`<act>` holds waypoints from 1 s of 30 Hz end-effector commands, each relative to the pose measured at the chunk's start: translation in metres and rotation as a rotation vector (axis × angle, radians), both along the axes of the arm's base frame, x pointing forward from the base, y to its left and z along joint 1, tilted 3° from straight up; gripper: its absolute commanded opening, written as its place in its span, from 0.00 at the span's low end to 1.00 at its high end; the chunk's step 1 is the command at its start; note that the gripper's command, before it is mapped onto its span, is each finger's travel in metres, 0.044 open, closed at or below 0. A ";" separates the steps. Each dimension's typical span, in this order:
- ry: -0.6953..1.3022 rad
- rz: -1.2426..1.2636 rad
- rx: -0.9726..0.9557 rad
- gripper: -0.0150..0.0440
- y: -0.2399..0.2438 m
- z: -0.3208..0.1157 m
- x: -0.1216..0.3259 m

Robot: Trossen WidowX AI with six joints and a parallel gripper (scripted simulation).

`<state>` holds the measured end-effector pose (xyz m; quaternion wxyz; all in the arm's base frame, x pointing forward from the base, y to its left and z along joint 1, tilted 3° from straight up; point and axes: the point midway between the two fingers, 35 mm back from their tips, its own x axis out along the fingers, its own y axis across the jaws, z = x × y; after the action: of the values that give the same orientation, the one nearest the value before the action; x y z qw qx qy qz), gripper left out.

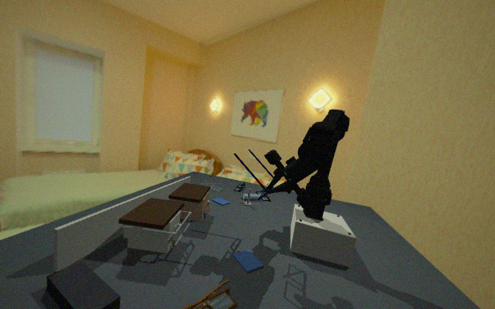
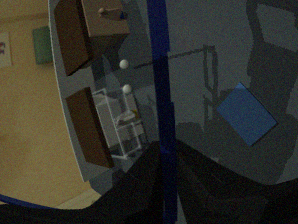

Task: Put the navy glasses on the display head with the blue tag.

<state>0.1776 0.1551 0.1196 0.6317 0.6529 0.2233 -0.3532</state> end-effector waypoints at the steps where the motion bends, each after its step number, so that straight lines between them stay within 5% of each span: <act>1: 0.002 0.004 -0.003 0.25 0.000 0.000 0.000; 30: 0.036 0.003 -0.031 0.25 -0.005 -0.004 0.005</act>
<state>0.1793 0.1533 0.1179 0.6355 0.6449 0.2270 -0.3588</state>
